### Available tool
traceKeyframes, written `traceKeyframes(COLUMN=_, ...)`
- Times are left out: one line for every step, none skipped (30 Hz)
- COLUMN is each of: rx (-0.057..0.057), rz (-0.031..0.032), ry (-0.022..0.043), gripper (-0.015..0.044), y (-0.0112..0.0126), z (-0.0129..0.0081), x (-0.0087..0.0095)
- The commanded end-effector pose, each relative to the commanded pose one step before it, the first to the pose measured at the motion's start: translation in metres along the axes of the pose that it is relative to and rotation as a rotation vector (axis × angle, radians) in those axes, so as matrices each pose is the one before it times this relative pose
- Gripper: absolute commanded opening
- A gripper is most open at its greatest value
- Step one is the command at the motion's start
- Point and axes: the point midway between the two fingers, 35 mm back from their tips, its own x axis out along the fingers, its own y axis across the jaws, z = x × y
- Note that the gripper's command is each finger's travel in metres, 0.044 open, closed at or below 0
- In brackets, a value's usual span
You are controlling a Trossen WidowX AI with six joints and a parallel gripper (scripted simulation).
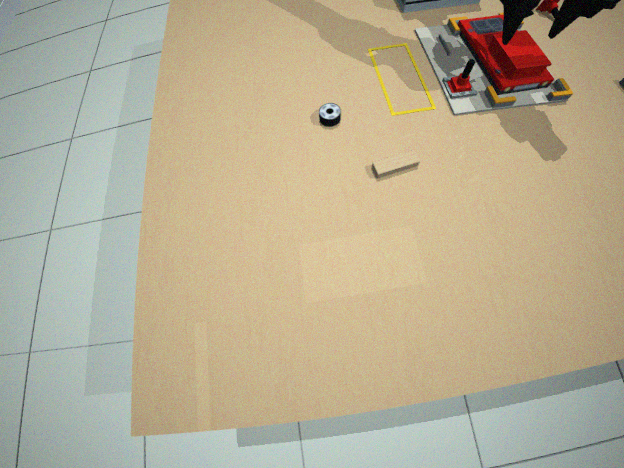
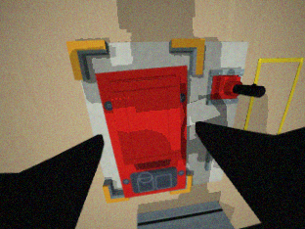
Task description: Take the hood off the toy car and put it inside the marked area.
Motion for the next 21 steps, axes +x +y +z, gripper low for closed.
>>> traceKeyframes(rx=0.0039, rz=-0.00433, ry=0.0022, gripper=0.044, y=-0.00039, z=-0.00015, x=0.00435)
traceKeyframes(rx=0.0, rz=0.0, ry=0.00001, gripper=0.044, y=0.00003, z=-0.00004, x=0.00059)
traceKeyframes(rx=0.0, rz=0.0, ry=0.00001, gripper=0.044, y=0.00003, z=-0.00004, x=0.00059)
traceKeyframes(rx=0.0, rz=0.0, ry=0.00001, gripper=0.044, y=0.00003, z=-0.00004, x=0.00059)
traceKeyframes(rx=0.0, rz=0.0, ry=0.00001, gripper=0.044, y=0.00003, z=-0.00004, x=0.00059)
traceKeyframes(rx=0.0, rz=0.0, ry=0.00001, gripper=0.044, y=0.00003, z=-0.00005, x=0.00059)
traceKeyframes(rx=0.0, rz=0.0, ry=0.00001, gripper=0.044, y=0.00003, z=-0.00005, x=0.00059)
traceKeyframes(rx=0.0, rz=0.0, ry=0.00001, gripper=0.044, y=0.00003, z=-0.00005, x=0.00059)
traceKeyframes(rx=0.0, rz=0.0, ry=0.00001, gripper=0.044, y=0.00003, z=-0.00005, x=0.00059)
traceKeyframes(rx=0.0, rz=0.0, ry=0.00001, gripper=0.044, y=0.00003, z=-0.00005, x=0.00059)
traceKeyframes(rx=0.0, rz=0.0, ry=0.00001, gripper=0.044, y=0.00003, z=-0.00005, x=0.00059)
traceKeyframes(rx=0.0, rz=0.0, ry=0.00001, gripper=0.044, y=0.00003, z=-0.00005, x=0.00059)
traceKeyframes(rx=0.0, rz=0.0, ry=0.00001, gripper=0.044, y=0.00003, z=-0.00005, x=0.00058)
traceKeyframes(rx=0.0, rz=0.0, ry=0.00001, gripper=0.044, y=0.00003, z=-0.00006, x=0.00058)
traceKeyframes(rx=0.0, rz=0.0, ry=0.00001, gripper=0.044, y=0.00003, z=-0.00006, x=0.00058)
traceKeyframes(rx=0.0, rz=0.0, ry=0.00001, gripper=0.044, y=0.00003, z=-0.00005, x=0.00048)
traceKeyframes(rx=0.0, rz=0.0, ry=0.0, gripper=0.044, y=0.00002, z=-0.00003, x=0.00029)
traceKeyframes(rx=0.0, rz=0.0, ry=0.0, gripper=0.044, y=0.0, z=0.0, x=0.00008)
traceKeyframes(rx=0.0, rz=0.0, ry=0.0, gripper=0.044, y=0.0, z=0.0, x=0.00016)
traceKeyframes(rx=0.0, rz=0.0, ry=0.0, gripper=0.044, y=0.0, z=0.00001, x=0.00025)
traceKeyframes(rx=0.0, rz=0.0, ry=0.0, gripper=0.044, y=0.0, z=0.00001, x=0.00032)
